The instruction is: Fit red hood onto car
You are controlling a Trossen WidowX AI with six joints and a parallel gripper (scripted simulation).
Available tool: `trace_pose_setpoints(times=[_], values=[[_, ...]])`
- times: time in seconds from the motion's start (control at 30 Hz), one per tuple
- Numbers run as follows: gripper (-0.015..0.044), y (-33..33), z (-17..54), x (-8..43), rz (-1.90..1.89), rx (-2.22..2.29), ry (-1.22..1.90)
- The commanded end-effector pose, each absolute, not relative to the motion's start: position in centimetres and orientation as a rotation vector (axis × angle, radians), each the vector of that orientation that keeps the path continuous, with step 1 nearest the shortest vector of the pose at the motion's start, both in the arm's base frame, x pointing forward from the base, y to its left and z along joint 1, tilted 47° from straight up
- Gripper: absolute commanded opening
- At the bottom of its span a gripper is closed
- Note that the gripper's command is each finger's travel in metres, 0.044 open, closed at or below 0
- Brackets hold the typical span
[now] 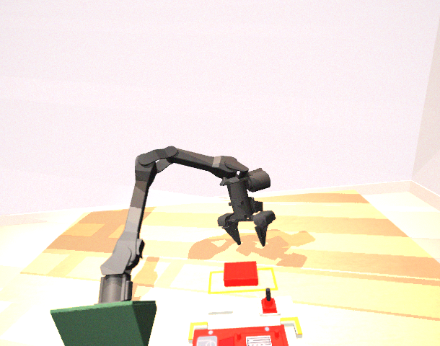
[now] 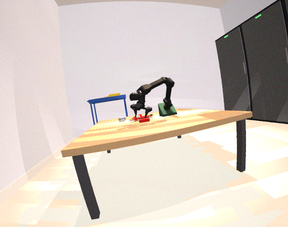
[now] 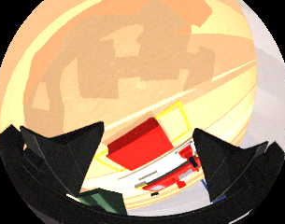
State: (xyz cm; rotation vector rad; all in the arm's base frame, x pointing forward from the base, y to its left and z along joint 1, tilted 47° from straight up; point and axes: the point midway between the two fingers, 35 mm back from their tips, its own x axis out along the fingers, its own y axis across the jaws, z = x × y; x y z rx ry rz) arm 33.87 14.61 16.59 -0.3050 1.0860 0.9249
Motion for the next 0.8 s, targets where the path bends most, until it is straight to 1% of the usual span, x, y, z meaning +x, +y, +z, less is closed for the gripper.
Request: trace_pose_setpoints(times=[0.0, 0.1, 0.17, 0.77], values=[[0.044, 10.4, 13.4, 31.8, 0.78, 0.189, 1.344], [0.044, 8.0, 12.4, 30.5, 0.642, 0.575, 1.474], [0.044, 7.5, 12.4, 30.3, 0.608, 0.667, 1.498], [0.044, 7.8, 12.1, 30.3, 0.608, 0.666, 1.498]])
